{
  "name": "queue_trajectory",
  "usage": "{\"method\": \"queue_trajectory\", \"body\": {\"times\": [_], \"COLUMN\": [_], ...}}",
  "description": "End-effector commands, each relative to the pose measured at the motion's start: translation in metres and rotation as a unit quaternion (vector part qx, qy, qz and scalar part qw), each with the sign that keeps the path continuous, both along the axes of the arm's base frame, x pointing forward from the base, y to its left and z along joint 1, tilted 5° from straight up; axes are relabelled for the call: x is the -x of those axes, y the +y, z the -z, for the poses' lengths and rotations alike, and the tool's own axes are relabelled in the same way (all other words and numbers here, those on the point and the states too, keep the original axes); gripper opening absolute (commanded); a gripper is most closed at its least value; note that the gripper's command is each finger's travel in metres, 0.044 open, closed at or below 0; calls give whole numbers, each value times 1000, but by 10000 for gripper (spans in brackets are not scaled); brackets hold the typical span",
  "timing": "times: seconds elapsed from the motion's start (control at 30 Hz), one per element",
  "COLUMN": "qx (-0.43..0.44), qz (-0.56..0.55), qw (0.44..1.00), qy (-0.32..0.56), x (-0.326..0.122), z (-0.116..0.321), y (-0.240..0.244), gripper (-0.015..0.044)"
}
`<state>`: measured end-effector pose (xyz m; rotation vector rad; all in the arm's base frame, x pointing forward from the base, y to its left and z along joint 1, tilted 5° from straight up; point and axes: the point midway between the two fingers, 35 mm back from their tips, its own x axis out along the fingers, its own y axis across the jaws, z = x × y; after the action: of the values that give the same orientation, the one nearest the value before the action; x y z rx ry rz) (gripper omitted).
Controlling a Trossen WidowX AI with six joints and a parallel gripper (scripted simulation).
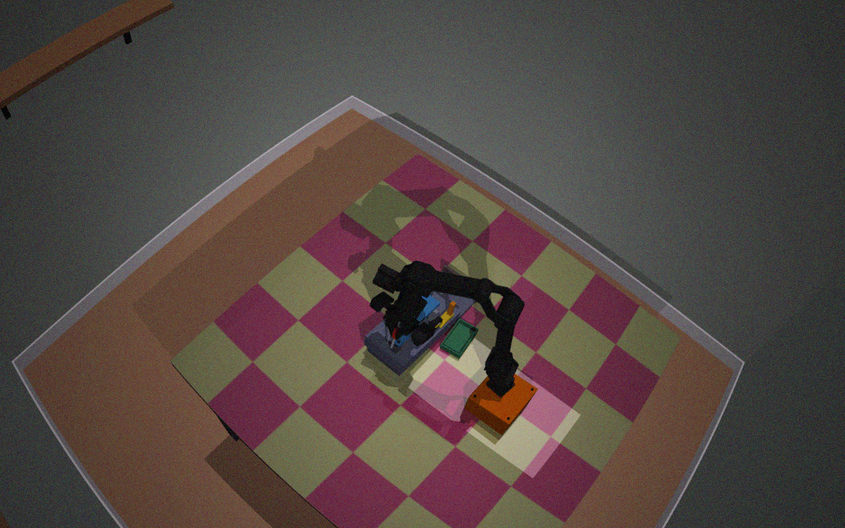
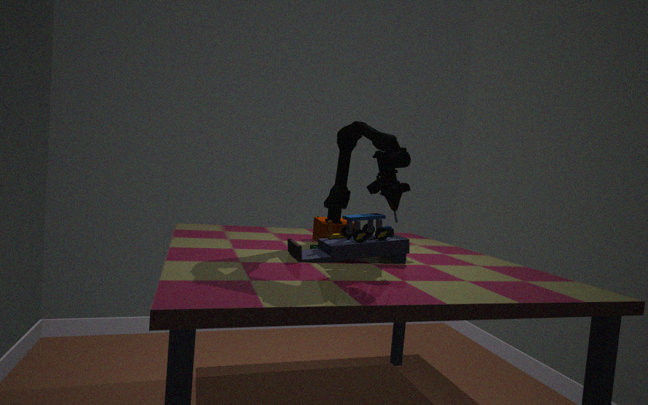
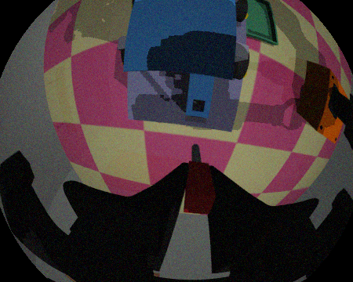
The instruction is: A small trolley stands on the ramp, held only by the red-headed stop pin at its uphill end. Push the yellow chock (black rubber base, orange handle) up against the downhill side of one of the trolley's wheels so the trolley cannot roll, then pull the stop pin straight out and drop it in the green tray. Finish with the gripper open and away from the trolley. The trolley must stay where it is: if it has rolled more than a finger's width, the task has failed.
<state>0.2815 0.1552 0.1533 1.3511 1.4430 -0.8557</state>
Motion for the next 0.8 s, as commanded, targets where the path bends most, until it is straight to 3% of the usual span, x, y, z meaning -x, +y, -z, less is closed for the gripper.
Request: {"method": "queue_trajectory", "body": {"times": [0.0,0.77], "qx": [1,1], "qz": [2,2], "qw": [1000,1000], "qy": [-1,2], "x": [9,81], "z": [1,13], "y": [-1,-10], "gripper": [0,0]}}
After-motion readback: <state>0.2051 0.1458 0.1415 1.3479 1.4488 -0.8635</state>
